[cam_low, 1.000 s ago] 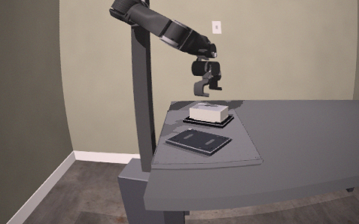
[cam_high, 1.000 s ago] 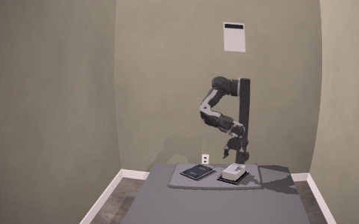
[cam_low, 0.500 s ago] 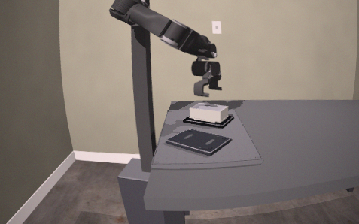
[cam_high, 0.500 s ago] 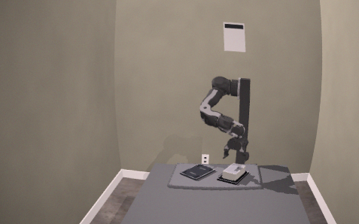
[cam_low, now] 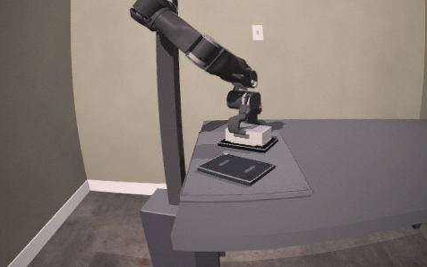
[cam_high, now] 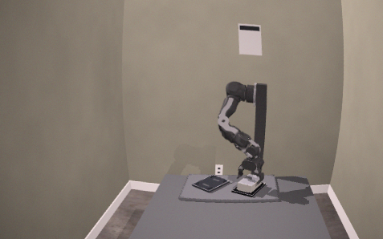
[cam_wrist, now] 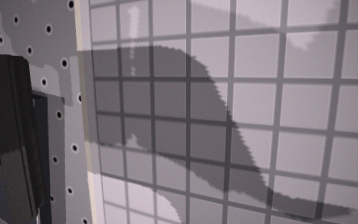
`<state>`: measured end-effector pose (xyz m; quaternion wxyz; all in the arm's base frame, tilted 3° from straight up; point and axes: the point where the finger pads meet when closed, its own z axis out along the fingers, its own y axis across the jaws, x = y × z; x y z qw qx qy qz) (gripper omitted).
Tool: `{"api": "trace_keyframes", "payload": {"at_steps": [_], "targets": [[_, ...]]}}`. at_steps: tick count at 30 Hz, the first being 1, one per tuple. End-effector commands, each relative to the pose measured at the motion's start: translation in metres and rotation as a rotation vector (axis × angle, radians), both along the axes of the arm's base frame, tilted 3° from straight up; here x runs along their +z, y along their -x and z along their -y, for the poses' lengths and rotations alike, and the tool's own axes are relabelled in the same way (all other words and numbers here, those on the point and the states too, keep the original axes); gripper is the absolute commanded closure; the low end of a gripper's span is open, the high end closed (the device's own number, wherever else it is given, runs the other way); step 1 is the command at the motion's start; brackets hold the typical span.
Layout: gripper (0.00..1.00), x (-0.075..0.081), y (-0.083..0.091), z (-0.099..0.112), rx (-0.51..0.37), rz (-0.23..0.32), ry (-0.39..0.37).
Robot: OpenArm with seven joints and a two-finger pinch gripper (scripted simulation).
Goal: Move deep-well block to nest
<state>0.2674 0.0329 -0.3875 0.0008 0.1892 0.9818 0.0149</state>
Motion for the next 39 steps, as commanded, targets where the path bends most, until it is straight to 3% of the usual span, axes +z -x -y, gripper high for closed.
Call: {"api": "trace_keyframes", "payload": {"at_steps": [1,10,15,39], "targets": [[0.23,0.005,-0.008,-0.004,0.017,0.03,-0.018],[0.23,0.005,-0.008,-0.004,0.017,0.03,-0.018],[0.23,-0.015,-0.008,-0.006,0.017,0.03,-0.017],[0.23,-0.012,-0.008,-0.005,0.017,0.029,-0.017]]}}
